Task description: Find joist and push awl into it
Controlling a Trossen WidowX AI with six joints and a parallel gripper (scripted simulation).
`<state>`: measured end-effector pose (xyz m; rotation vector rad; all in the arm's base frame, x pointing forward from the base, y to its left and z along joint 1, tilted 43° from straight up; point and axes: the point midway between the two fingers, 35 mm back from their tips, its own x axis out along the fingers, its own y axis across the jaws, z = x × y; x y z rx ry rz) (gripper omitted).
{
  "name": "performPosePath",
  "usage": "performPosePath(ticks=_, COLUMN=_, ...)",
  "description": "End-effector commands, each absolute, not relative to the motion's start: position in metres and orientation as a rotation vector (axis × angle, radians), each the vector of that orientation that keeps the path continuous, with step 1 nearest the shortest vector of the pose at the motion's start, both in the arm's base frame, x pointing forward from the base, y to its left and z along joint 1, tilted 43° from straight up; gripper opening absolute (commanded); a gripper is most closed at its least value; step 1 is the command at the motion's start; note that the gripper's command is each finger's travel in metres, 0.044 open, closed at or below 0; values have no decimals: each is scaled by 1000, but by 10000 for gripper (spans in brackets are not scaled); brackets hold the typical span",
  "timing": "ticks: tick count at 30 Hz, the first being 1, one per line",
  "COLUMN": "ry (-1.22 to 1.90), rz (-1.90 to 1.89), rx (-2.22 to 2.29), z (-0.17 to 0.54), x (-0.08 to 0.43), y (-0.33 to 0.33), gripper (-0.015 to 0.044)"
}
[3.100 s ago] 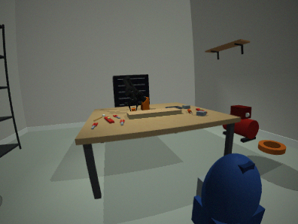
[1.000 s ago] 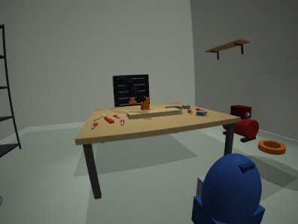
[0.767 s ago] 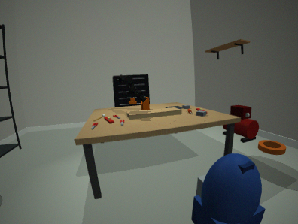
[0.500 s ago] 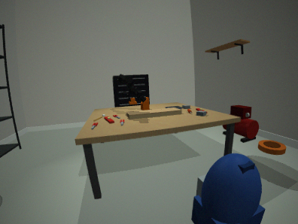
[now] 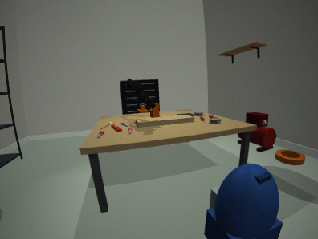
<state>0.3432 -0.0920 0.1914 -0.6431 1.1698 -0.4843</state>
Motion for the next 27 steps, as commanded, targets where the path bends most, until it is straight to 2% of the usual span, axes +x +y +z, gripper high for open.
performPosePath(ticks=1, ry=1161, rz=-477, rx=-642, z=191, x=347, y=-94, gripper=0)
performPosePath(ticks=27, ry=1160, rz=-479, rx=-643, z=156, x=350, y=-127, gripper=0)
